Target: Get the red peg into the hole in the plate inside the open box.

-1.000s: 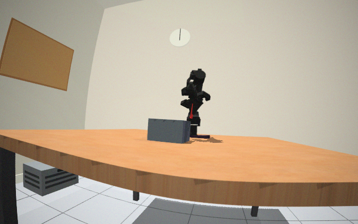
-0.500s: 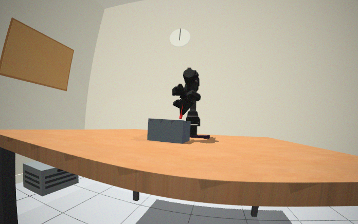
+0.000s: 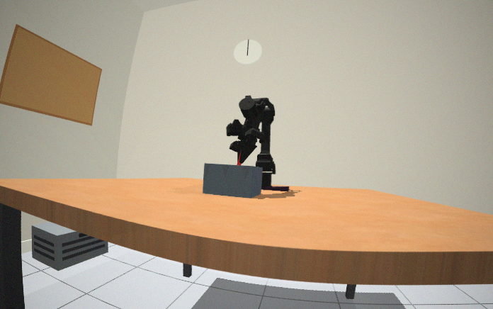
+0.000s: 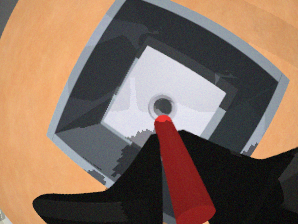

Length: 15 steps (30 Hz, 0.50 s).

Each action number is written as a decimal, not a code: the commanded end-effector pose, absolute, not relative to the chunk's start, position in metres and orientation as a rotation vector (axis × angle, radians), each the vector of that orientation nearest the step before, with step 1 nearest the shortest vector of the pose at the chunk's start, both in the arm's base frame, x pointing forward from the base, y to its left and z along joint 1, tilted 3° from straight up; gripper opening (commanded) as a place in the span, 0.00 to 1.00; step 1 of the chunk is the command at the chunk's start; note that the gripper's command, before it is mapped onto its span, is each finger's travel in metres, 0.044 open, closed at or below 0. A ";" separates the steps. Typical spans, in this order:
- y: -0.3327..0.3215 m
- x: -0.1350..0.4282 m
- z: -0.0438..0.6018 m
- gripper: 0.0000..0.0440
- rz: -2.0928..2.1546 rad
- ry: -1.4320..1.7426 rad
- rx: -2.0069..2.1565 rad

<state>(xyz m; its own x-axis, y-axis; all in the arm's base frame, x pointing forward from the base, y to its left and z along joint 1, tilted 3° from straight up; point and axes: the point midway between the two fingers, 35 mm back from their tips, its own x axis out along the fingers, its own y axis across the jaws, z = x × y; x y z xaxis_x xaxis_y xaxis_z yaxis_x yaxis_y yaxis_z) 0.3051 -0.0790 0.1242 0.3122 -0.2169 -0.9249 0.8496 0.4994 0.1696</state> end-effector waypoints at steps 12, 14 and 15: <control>-0.092 0.317 0.091 0.10 -0.810 1.099 0.744; -0.093 0.318 0.088 0.21 -0.808 1.110 0.734; -0.094 0.319 0.087 0.26 -0.806 1.115 0.729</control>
